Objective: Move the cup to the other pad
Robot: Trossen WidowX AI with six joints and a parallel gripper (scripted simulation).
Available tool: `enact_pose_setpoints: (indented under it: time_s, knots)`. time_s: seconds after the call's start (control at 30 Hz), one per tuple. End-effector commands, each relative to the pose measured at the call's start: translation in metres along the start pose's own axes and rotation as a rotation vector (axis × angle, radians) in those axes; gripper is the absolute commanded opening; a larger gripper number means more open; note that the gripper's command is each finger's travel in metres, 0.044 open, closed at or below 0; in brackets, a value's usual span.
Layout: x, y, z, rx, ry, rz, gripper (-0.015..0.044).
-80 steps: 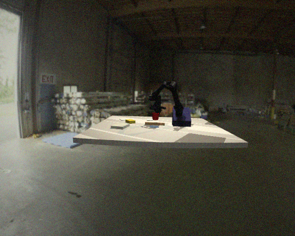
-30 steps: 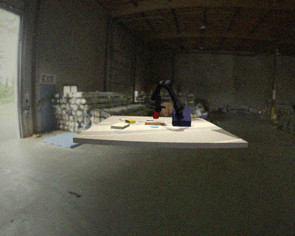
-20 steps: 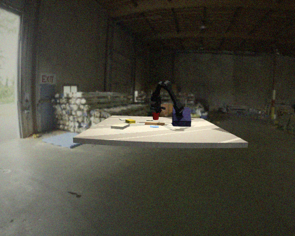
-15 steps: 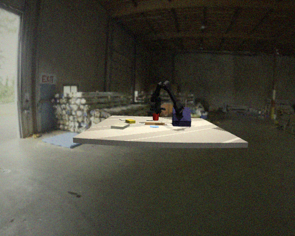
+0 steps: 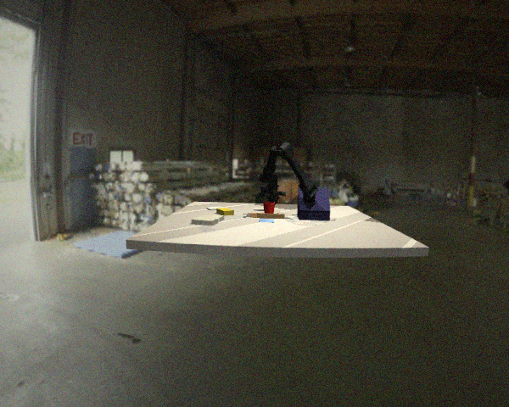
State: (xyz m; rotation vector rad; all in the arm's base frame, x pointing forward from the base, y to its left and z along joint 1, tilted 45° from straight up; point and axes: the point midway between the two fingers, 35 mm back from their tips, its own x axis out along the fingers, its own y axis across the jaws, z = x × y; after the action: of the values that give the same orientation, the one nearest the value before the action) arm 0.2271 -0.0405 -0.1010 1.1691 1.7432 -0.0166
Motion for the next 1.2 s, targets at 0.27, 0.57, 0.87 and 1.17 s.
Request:
enact_pose_setpoints:
  time_s: [0.27,0.57,0.87,1.17]
  knots:
    - [0.001,0.000,0.000,0.001,0.001,0.000,0.0000]
    - [0.001,0.000,0.000,0.001,0.001,0.000,0.0105]
    - [0.000,0.000,0.000,0.001,0.001,0.000,0.0128]
    - [-0.014,0.000,0.001,0.005,0.002,0.000,0.0128]
